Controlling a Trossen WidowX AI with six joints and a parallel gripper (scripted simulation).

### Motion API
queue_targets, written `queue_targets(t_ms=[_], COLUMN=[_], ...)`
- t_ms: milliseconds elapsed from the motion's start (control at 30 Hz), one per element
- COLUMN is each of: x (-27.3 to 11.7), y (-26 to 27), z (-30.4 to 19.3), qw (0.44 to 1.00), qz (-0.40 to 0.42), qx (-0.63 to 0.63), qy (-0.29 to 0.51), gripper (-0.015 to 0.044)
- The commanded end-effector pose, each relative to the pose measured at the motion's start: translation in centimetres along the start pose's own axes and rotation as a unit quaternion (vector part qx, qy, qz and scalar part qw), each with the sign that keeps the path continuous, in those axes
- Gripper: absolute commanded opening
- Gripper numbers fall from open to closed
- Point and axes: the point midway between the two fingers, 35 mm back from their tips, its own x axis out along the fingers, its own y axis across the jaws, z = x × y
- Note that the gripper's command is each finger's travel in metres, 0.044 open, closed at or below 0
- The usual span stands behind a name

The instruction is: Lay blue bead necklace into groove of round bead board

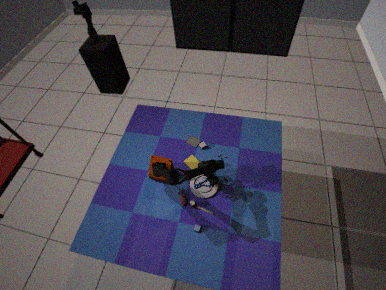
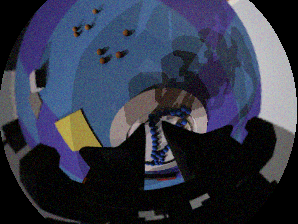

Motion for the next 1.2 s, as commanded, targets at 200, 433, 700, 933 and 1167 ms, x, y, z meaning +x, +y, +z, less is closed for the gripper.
queue_targets(t_ms=[200,433,700,933,1167], x=[0.39,0.39,0.39,0.39,0.39], y=[0.08,0.08,0.08,0.08,0.08], z=[-0.07,-0.07,-0.07,-0.07,-0.07], qw=[1.0,1.0,1.0,1.0,1.0], qz=[0.001,0.001,0.001,0.001,0.001], qx=[-0.001,-0.001,-0.001,-0.001,-0.001], qy=[0.002,0.002,0.002,0.002,0.002], gripper=[0.0041,0.0,0.0,0.0,0.0])
